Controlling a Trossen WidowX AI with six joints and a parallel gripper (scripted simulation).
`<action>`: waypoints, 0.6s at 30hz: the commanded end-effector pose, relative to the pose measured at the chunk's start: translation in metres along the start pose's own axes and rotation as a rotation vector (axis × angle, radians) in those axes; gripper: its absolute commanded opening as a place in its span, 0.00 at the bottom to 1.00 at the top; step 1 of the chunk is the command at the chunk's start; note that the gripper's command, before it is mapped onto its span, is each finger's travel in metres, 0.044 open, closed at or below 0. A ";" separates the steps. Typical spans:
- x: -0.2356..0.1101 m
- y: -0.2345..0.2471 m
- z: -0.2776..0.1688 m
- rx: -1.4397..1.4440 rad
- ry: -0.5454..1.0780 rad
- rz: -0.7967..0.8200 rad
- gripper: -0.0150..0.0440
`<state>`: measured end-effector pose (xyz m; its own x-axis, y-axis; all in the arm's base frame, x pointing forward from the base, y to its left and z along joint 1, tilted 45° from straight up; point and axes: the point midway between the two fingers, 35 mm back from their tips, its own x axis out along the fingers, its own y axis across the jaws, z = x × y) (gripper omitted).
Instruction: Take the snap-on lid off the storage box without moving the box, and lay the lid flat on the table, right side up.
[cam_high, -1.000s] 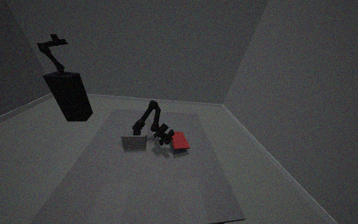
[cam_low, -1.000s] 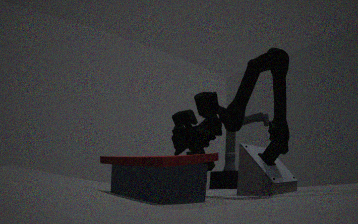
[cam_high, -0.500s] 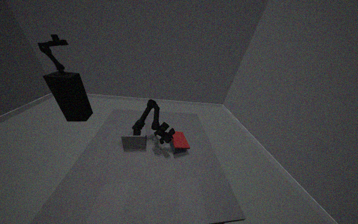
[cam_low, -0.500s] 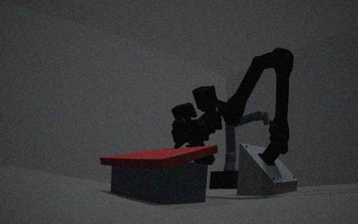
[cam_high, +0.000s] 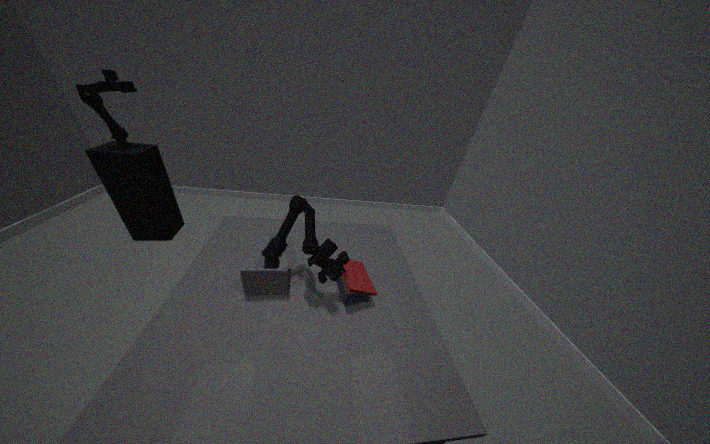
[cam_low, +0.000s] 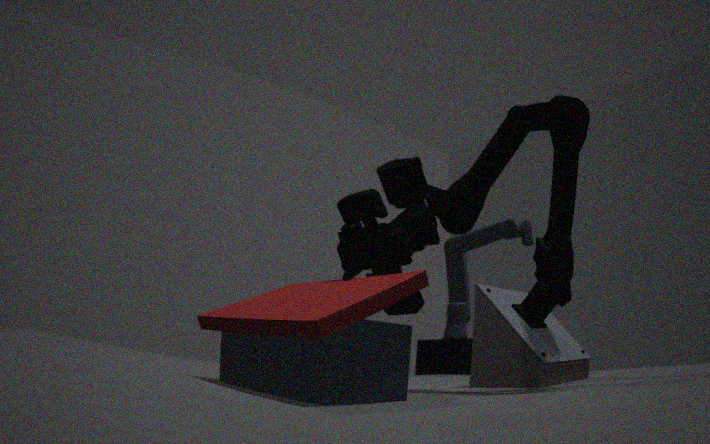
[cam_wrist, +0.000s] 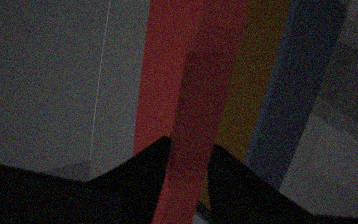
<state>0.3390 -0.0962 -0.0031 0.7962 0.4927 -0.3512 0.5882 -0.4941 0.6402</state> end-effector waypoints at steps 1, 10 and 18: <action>-0.002 0.009 0.001 -0.008 0.001 0.007 0.25; -0.005 0.023 0.001 -0.008 0.001 0.007 0.25; -0.006 0.036 0.000 -0.009 0.001 0.007 0.25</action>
<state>0.3509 -0.1113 0.0150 0.7951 0.4939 -0.3521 0.5902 -0.4963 0.6366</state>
